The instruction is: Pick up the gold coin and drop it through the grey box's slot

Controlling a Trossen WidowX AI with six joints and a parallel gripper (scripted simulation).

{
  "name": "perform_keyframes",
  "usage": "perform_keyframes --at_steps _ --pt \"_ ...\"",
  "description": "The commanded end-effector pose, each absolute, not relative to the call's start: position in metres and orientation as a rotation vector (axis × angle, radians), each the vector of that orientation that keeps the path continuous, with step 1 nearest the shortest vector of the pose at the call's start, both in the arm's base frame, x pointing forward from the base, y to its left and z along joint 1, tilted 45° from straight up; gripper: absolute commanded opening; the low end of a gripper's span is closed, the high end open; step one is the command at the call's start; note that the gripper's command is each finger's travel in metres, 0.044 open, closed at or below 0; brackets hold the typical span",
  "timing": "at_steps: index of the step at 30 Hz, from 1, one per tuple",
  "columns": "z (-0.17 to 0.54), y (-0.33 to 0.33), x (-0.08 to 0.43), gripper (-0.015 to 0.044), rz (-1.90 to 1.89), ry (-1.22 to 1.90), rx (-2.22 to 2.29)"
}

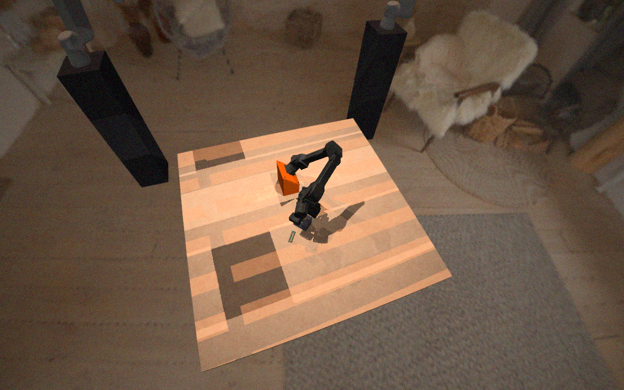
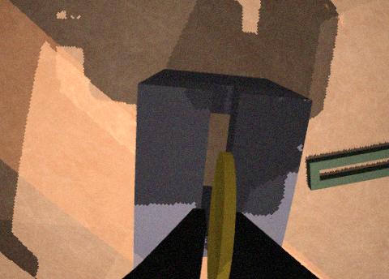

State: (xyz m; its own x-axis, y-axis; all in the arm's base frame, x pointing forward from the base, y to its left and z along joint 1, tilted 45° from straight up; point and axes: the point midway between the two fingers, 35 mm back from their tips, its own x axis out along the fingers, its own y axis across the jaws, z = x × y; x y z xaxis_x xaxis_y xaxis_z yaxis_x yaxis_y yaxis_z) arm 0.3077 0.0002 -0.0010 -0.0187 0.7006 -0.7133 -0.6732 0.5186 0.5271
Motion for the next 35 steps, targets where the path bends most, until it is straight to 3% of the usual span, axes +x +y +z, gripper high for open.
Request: perform_keyframes --at_steps 1,3,12,23,35 --pt "-0.001 0.0 0.308 0.0105 1.092 1.154 0.028" --pt "-0.001 0.0 0.308 0.0157 1.092 1.154 0.028" --pt "-0.001 0.0 0.308 0.0161 1.092 1.154 0.028" --pt "0.036 -0.035 0.307 0.044 1.093 1.159 0.035" --pt "0.043 -0.042 0.306 0.044 1.094 1.159 0.038"
